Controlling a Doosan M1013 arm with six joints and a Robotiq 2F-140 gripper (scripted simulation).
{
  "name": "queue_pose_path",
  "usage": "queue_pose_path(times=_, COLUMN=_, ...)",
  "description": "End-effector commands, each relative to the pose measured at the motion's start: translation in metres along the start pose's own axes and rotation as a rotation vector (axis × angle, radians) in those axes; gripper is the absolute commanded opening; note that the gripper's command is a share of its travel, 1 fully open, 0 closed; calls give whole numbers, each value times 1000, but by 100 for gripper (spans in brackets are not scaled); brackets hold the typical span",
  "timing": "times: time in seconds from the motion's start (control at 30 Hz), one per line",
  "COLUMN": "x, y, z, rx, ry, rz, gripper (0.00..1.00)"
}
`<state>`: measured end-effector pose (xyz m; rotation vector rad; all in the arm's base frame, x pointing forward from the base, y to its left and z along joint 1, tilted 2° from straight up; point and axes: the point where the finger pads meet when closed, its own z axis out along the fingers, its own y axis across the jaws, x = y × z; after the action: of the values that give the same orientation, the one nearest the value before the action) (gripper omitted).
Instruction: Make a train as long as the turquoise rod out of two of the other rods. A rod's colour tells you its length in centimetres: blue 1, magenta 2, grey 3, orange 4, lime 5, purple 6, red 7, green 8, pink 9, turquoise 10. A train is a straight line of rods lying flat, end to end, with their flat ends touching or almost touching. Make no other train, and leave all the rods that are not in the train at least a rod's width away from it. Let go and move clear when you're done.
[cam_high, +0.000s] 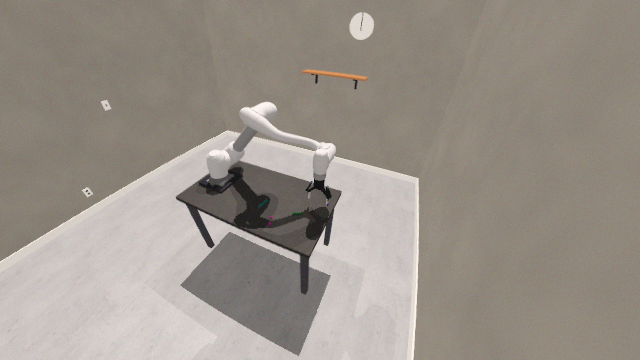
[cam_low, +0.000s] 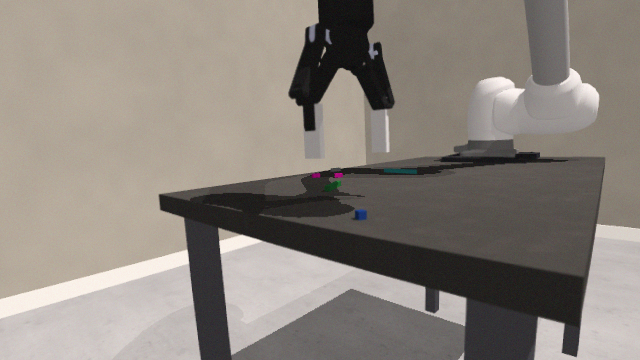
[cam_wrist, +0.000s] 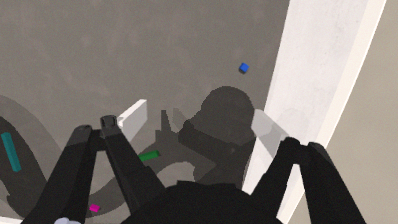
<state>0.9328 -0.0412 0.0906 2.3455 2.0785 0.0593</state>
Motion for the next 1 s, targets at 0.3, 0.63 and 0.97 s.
queue_pose_path(times=0.3, x=0, y=0, z=0, rx=0, ry=0, rz=0, gripper=100)
queue_pose_path(times=0.63, x=0, y=0, z=0, rx=0, ry=0, rz=2, gripper=100)
queue_pose_path(times=0.97, x=-10, y=-4, z=-1, rx=0, ry=0, rz=126, gripper=100)
